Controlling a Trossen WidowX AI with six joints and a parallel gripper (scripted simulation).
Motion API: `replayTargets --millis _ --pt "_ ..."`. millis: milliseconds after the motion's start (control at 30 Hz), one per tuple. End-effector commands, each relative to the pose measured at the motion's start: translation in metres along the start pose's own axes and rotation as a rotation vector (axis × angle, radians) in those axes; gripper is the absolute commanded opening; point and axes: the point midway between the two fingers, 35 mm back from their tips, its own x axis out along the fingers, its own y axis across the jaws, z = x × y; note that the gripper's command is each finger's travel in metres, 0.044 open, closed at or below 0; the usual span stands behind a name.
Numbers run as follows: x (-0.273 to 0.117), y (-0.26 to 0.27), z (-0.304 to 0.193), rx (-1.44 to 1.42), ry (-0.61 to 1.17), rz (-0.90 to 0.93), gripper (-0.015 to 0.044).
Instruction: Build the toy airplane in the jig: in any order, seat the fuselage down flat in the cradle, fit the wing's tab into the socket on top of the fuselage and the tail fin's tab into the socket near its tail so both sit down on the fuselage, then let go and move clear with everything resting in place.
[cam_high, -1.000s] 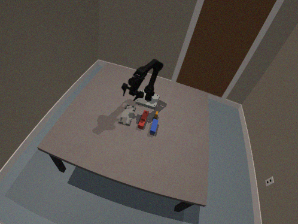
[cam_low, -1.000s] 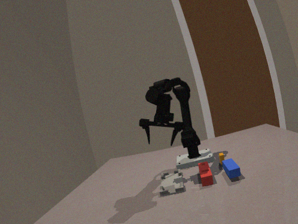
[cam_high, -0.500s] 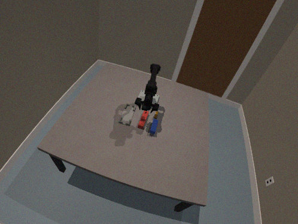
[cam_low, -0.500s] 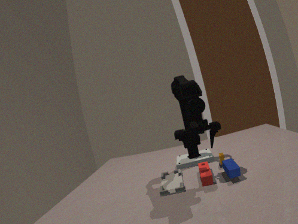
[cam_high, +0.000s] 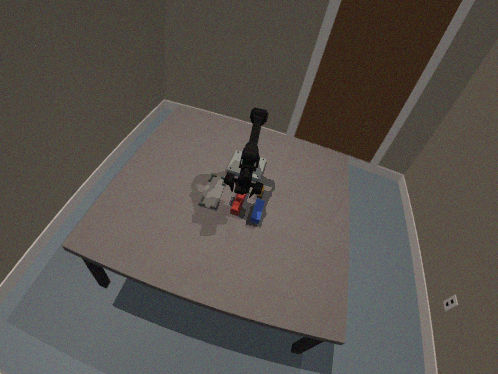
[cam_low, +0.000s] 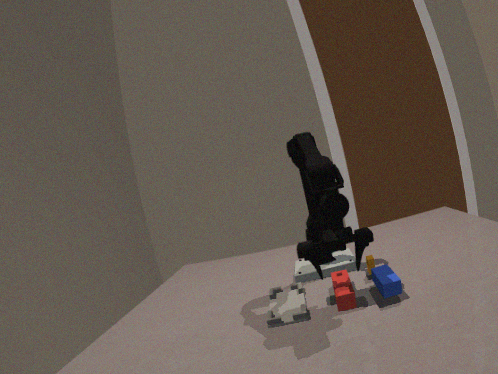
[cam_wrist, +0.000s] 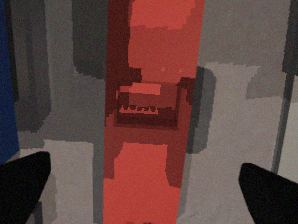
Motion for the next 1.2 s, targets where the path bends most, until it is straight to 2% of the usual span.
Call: replayTargets --millis 0,1000,1167 --pt "0.006 0.000 0.000 0.003 0.004 0.003 0.0440" --pt "0.051 0.001 -0.001 0.003 0.004 0.003 0.0440" --pt "0.051 0.001 -0.001 0.003 0.004 0.003 0.0309"
